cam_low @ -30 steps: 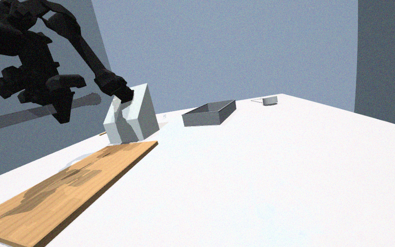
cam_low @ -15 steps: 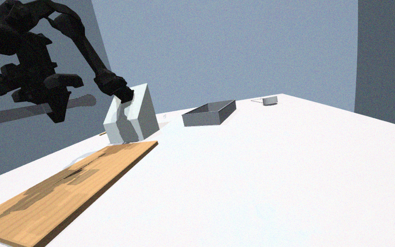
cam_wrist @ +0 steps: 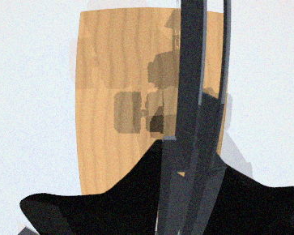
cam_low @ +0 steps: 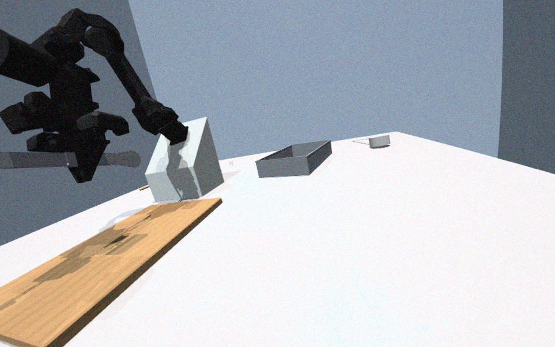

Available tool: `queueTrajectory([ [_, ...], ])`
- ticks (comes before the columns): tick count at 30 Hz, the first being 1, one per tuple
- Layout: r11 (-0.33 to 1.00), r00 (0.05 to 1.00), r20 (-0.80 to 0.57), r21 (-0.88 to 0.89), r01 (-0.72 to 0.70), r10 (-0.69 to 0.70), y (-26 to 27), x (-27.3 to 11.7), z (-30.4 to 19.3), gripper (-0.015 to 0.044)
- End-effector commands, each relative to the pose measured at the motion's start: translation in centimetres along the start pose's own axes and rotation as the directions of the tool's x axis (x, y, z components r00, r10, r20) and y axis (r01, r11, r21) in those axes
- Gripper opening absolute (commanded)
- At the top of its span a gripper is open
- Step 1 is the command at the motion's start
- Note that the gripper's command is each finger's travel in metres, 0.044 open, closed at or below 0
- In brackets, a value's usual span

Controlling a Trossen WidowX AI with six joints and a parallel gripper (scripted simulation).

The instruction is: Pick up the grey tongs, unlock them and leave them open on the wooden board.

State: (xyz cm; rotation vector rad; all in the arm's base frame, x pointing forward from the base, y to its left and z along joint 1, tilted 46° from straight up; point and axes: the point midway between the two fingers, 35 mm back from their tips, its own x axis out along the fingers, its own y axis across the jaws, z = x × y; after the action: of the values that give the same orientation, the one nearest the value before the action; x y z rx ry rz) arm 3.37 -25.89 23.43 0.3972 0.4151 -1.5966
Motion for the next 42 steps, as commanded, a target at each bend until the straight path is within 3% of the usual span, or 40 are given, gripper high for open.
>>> queueTrajectory([
  [1,1.000,0.997,0.078,-0.011,0.000,0.001,0.1,0.1,0.2,-0.0150],
  [18,1.000,0.936,0.353,-0.025,0.007,0.002,0.3,0.4,-0.4,-0.0150],
  [42,0.999,0.760,0.649,0.026,0.037,-0.045,-0.8,-1.3,-3.2,-0.0150],
])
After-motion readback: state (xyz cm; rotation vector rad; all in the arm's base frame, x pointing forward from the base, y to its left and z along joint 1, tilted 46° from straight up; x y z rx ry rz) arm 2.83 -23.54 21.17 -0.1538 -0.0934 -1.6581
